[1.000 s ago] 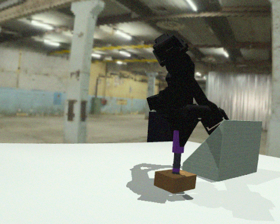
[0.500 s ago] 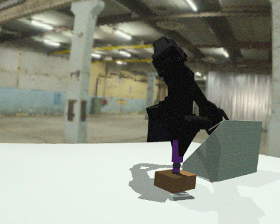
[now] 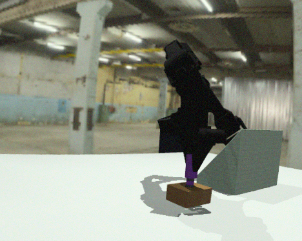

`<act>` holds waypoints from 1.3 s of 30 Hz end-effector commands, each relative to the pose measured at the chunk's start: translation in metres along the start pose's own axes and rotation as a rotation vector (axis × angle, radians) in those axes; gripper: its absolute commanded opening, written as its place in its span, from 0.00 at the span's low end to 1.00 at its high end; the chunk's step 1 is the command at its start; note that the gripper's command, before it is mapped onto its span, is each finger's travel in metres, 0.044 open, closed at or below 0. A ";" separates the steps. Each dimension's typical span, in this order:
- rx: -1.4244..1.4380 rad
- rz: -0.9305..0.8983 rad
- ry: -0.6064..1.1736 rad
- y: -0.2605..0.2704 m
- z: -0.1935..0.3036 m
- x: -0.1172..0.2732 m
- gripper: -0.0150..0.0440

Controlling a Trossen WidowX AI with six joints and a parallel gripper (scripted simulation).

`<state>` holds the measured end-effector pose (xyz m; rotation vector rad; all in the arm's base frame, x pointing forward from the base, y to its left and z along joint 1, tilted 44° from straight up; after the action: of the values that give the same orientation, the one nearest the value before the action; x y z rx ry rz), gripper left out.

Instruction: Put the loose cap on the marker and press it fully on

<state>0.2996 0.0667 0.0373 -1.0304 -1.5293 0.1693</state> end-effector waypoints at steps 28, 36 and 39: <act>0.266 0.000 -0.004 0.003 0.003 0.066 0.78; 0.282 0.001 -0.004 0.003 0.003 0.066 0.42; 0.282 0.001 -0.004 0.003 0.003 0.066 0.29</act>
<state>0.3064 0.1137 0.0830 -0.8152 -1.4625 0.3716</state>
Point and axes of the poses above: the point midway between the two fingers, 35 mm back from their tips, its own x axis back along the fingers, its own y axis across the jaws, z = x × y, the point moved 9 cm from there along x, back along the fingers, and after that the axes turned 7 degrees about -x, right-handed, at the moved point
